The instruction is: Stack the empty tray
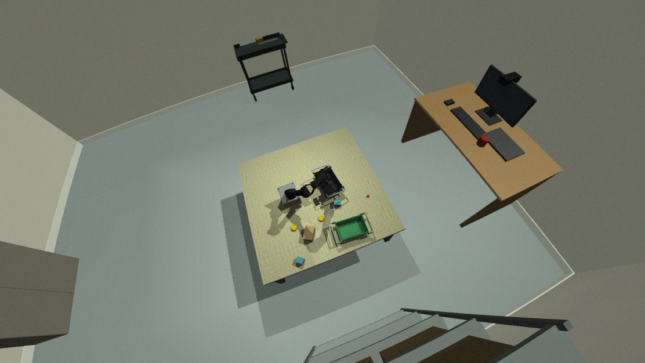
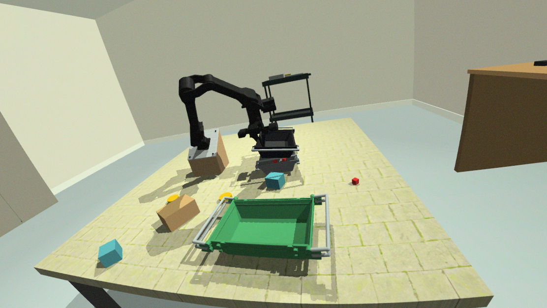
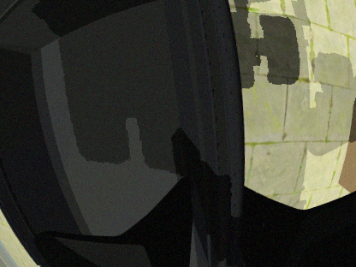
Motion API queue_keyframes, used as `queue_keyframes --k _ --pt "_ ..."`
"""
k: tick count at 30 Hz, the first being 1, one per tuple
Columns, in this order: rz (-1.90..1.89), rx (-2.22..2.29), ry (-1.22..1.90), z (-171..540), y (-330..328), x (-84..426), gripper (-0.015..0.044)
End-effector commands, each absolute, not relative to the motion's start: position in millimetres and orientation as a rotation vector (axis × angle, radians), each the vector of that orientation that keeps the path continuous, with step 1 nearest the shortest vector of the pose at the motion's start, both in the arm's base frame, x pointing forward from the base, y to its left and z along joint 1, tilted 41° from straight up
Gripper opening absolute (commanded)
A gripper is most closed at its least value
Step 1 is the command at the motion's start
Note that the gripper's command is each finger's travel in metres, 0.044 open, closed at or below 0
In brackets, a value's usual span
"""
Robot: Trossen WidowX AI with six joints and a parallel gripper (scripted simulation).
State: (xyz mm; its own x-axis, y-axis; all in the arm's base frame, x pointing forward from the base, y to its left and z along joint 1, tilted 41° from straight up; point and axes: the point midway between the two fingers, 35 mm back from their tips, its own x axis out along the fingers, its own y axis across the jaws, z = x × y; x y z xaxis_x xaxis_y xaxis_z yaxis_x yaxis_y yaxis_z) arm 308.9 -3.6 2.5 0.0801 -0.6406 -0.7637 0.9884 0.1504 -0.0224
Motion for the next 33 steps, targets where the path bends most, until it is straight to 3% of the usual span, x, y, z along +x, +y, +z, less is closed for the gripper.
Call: queue_keyframes --k 1,33 --pt "-1.345 0.587 0.742 0.5 -6.8 304.6 0.0000" --pt "-1.345 0.586 0.741 -5.7 -12.0 302.5 0.0000"
